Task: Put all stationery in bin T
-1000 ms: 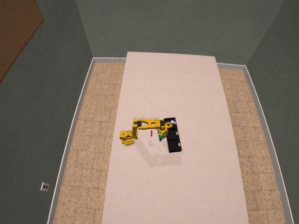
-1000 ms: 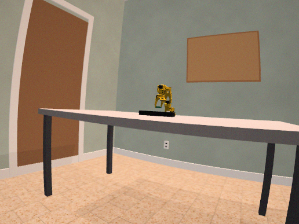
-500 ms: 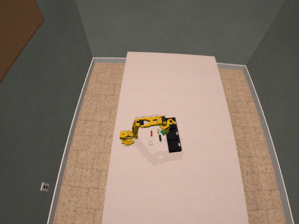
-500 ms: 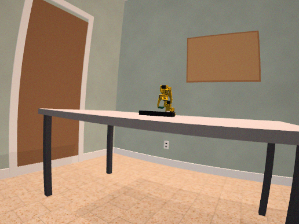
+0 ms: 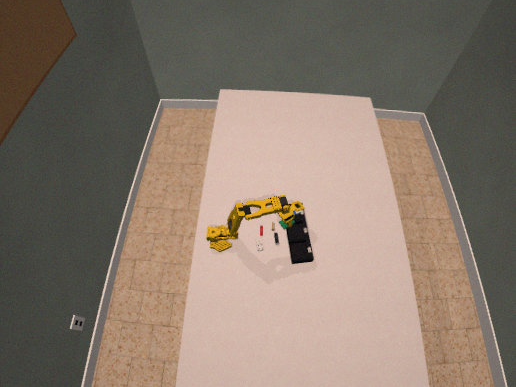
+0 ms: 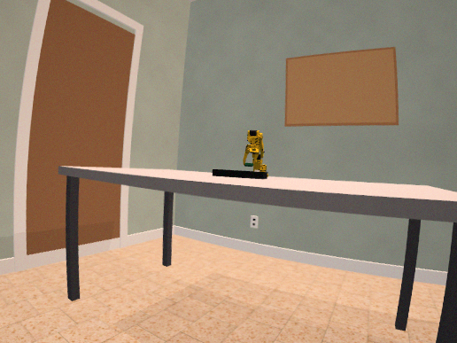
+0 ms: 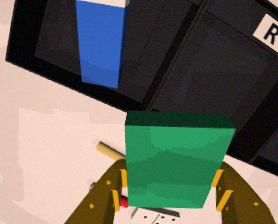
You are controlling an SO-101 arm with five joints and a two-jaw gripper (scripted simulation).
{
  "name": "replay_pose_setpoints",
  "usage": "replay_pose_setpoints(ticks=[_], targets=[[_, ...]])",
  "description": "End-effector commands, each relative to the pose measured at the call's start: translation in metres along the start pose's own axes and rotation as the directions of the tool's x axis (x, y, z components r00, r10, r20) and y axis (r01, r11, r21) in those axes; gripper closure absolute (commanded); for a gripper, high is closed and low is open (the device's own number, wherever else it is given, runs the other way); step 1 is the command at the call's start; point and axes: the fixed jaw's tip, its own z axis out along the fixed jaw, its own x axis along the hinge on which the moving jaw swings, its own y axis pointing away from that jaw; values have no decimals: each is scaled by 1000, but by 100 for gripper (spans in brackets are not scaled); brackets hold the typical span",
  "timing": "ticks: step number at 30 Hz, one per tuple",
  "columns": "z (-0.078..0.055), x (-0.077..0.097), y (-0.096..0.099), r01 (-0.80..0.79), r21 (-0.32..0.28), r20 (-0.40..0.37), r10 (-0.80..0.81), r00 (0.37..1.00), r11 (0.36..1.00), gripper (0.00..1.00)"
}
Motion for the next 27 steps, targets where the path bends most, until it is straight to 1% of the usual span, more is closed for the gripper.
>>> replay_pose_setpoints(ticks=[1, 4, 7, 9, 16, 20, 24, 27], targets=[[-9, -10, 1, -1, 14, 58, 0, 998, 1000, 100], [-9, -15, 2, -12, 13, 64, 11, 998, 1000, 100], [-9, -23, 5, -33, 10, 76, 32, 997, 999, 100], [-9, -23, 5, -33, 10, 76, 32, 997, 999, 100], [-8, -47, 17, -102, -4, 116, 102, 988, 995, 100], [-6, -57, 25, -137, -16, 135, 138, 981, 990, 100], [-5, -62, 30, -157, -24, 146, 159, 976, 987, 100], [-5, -62, 31, -160, -25, 148, 162, 976, 987, 100]])
